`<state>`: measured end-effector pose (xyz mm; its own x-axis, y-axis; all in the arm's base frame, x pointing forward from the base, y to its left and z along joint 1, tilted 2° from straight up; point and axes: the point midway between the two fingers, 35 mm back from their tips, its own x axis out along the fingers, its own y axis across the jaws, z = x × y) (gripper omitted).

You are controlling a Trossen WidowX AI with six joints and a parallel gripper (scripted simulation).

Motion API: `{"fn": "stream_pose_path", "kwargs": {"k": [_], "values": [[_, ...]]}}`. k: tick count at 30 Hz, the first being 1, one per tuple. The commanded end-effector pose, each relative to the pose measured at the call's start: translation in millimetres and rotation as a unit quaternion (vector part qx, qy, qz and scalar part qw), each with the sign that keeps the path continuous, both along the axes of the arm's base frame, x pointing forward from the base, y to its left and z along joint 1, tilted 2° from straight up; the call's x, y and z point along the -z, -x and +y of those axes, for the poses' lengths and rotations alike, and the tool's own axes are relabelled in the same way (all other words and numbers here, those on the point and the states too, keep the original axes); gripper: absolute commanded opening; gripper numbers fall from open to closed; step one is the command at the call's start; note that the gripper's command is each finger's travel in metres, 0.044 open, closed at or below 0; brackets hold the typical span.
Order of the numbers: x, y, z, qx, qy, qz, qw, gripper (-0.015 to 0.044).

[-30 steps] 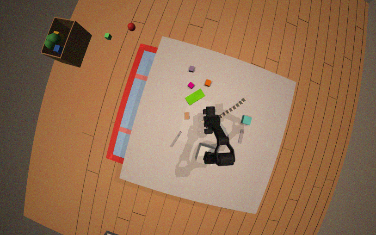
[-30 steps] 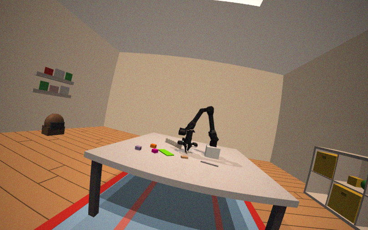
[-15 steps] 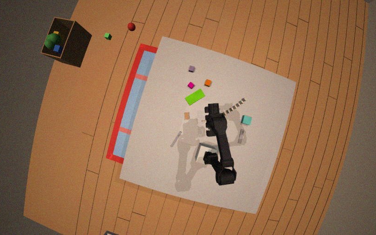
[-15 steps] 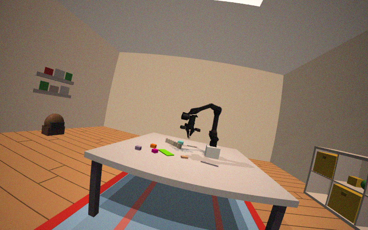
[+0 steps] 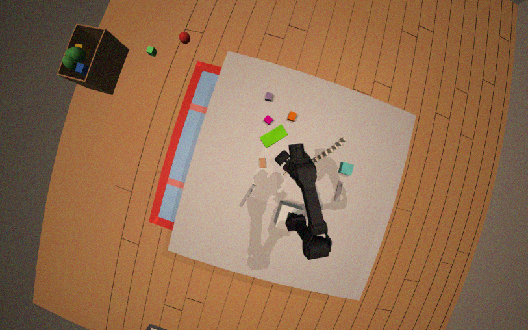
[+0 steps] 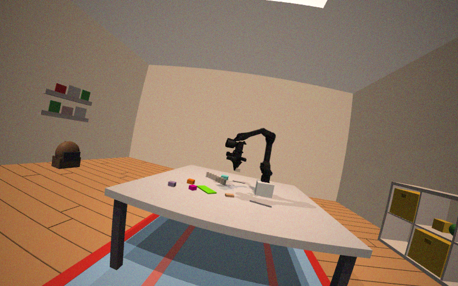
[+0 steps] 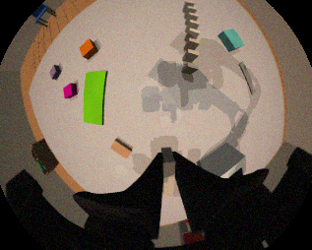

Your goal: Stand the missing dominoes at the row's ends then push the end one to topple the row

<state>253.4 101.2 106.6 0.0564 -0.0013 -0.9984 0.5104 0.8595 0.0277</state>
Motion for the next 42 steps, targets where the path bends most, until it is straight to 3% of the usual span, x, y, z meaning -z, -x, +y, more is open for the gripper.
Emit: {"fn": "stream_pose_path", "kwargs": {"k": [1,9,17,34,42], "values": [[0,-5,12,-0.295,0.019,0.002,0.955,0.0030],[0,-9,29,-0.649,0.038,0.003,0.759,0.0030],[0,-11,39,-0.808,0.046,0.003,0.587,0.0030],[1,-11,39,-0.809,0.045,0.001,0.587,0.0030],[25,-33,52,-0.778,0.005,-0.076,0.623,0.0030]]}}
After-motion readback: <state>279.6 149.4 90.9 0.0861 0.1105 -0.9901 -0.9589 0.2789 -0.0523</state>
